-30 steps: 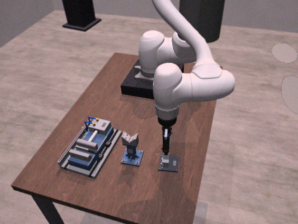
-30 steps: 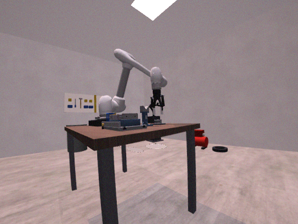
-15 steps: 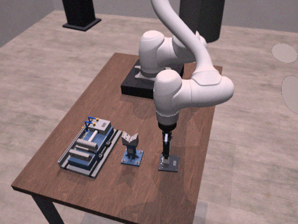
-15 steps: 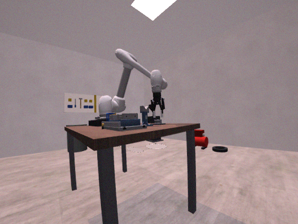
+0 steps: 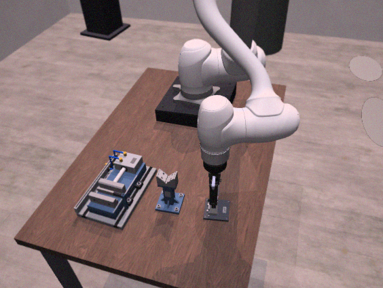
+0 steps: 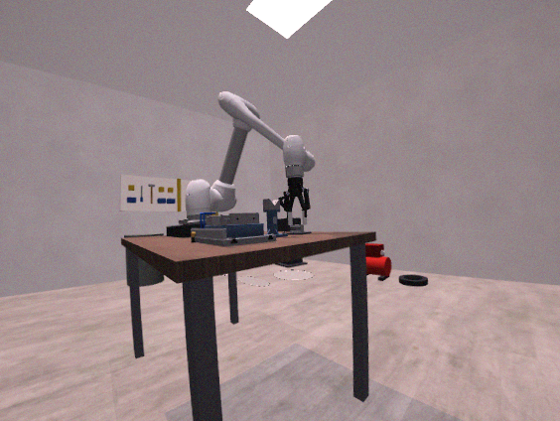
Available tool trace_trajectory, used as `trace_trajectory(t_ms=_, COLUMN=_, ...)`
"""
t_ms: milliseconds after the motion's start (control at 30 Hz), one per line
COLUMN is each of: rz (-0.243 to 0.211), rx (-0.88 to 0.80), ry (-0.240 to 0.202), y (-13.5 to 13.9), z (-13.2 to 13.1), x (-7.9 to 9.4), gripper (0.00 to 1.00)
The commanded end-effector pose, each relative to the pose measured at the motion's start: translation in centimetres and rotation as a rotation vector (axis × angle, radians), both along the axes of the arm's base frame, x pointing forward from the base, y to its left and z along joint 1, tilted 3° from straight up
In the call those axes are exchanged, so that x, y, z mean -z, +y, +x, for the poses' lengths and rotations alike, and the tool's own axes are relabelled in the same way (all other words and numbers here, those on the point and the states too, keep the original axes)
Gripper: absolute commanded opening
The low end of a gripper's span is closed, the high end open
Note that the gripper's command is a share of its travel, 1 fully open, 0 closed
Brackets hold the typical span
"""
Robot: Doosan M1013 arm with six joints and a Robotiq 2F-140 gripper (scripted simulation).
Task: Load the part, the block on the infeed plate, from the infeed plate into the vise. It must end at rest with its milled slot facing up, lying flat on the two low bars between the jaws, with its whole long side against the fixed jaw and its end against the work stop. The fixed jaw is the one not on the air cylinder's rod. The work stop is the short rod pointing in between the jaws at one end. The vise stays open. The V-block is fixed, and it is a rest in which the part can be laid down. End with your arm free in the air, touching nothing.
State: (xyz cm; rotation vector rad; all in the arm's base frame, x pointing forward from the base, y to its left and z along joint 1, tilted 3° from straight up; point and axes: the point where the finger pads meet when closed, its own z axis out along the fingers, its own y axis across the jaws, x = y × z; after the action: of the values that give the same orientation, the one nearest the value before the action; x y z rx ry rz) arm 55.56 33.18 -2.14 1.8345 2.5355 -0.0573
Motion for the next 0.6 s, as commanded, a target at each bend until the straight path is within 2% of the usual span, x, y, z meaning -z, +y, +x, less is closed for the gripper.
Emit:
trace_trajectory(t_ms=0, rz=-0.007, rx=0.005, ry=0.001, y=-0.55, z=0.0, x=0.8, gripper=0.51)
trace_trajectory(t_ms=567, rz=-0.007, rx=0.005, ry=0.001, y=-0.59, z=-0.01, x=1.72, gripper=0.51)
